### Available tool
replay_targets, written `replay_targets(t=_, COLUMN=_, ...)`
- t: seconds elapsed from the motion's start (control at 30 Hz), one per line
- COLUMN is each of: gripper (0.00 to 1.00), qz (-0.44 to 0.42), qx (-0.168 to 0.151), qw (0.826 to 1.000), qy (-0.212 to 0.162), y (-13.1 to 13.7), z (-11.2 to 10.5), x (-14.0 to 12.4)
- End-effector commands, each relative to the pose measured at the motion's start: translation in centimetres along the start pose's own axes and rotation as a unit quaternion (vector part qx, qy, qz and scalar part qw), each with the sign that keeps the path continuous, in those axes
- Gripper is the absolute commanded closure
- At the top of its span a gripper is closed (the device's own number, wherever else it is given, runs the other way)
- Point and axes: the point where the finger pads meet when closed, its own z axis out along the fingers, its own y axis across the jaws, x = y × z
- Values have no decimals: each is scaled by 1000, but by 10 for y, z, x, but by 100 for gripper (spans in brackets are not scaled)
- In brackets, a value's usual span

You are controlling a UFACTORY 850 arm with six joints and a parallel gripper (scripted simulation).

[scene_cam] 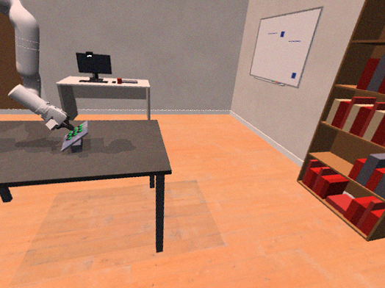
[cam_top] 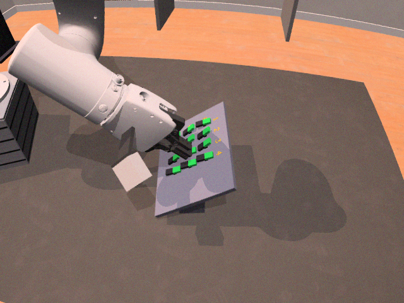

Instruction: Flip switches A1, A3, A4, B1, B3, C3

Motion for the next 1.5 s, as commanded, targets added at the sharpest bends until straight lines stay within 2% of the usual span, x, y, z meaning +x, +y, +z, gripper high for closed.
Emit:
replay_targets(t=0.0, gripper=100, qz=0, qx=1, qw=1000, qy=0, y=-1, z=0, x=0)
replay_targets(t=0.83, gripper=100, qz=0, qx=1, qw=1000, qy=0, y=-2, z=0, x=1)
replay_targets(t=1.17, gripper=100, qz=0, qx=1, qw=1000, qy=0, y=-2, z=18, x=1)
replay_targets(t=1.47, gripper=100, qz=0, qx=1, qw=1000, qy=0, y=-2, z=23, x=1)
